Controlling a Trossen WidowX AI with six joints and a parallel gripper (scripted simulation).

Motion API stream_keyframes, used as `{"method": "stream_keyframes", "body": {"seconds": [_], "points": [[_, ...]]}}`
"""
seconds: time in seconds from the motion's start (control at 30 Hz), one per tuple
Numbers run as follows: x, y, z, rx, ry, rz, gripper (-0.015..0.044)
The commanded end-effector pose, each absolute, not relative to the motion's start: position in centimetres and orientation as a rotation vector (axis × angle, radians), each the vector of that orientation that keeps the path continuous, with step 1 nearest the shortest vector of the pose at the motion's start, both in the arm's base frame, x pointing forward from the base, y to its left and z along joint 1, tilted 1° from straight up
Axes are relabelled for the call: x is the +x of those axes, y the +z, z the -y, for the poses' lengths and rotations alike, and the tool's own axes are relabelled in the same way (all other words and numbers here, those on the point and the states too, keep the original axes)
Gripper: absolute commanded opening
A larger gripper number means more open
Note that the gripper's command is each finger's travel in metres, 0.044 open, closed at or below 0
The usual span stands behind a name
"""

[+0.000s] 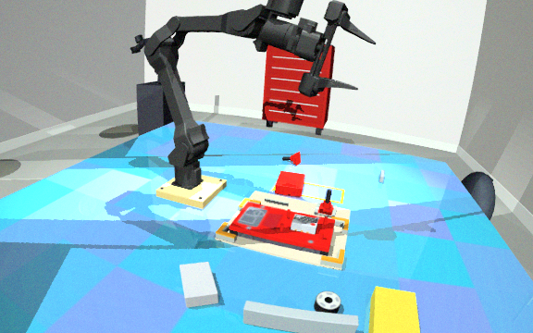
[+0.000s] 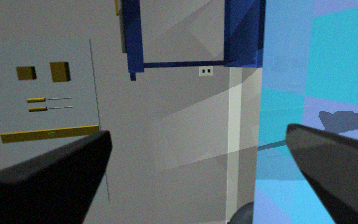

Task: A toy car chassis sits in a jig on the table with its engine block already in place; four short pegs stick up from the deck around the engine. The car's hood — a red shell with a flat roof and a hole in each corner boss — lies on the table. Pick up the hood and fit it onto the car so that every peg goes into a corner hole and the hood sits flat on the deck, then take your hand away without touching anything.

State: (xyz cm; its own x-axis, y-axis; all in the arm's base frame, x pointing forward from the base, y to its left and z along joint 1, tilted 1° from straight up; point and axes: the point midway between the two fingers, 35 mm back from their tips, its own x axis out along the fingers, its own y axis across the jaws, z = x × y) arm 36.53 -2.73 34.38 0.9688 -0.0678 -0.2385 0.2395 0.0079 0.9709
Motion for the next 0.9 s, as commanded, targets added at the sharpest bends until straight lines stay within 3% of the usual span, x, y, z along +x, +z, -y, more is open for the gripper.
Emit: {"method": "stream_keyframes", "body": {"seconds": [0.0, 0.27, 0.53, 0.63, 0.87], "points": [[37.3, 29.2, -1.6, 1.571, -0.314, -0.387, 0.044], [34.6, 19.5, -8.7, 1.511, -0.585, -0.843, 0.044], [27.2, 11.9, -13.8, 1.247, -0.946, -1.217, 0.044], [24.5, 10.5, -14.5, 1.134, -1.057, -1.29, 0.044], [24.3, 10.4, -14.1, 1.125, -1.066, -1.295, 0.044]]}}
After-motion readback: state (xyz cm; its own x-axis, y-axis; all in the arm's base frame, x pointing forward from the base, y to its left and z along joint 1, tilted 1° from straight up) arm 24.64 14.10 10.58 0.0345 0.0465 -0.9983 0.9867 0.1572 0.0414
